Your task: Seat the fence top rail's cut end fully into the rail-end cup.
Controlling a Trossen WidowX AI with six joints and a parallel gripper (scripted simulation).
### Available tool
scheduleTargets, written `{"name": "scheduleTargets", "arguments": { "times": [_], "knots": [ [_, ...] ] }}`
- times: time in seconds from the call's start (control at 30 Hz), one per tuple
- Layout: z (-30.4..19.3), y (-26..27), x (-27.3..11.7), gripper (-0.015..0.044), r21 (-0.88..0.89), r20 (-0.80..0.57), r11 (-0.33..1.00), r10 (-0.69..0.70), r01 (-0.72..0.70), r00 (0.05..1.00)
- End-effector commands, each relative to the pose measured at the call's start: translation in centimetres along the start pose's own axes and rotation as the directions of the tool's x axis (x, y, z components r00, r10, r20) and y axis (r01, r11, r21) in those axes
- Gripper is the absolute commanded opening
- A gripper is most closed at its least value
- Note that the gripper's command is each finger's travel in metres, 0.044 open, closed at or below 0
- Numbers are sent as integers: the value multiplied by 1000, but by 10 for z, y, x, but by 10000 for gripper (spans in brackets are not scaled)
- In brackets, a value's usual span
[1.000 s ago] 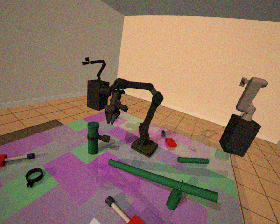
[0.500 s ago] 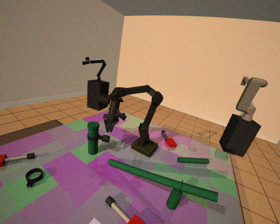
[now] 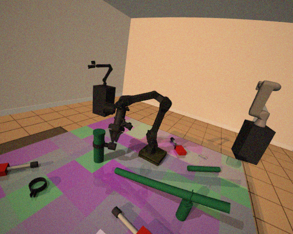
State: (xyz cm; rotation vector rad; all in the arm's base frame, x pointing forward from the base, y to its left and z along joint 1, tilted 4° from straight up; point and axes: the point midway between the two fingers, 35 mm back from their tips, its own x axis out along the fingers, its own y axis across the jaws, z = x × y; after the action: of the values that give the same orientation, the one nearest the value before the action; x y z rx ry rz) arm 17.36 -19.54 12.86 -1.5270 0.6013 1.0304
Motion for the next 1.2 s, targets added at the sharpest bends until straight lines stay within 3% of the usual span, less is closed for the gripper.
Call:
{"name": "scheduleTargets", "arguments": {
  "times": [0.0,1.13,1.17],
  "knots": [
    [1,1,10,440,8,12,1000,1,-1,1000],
    [4,1,58,440,8,12,1000,-3,3,1000],
    [4,1,58,414,8,12,1000,-3,3,1000]
  ]
}}
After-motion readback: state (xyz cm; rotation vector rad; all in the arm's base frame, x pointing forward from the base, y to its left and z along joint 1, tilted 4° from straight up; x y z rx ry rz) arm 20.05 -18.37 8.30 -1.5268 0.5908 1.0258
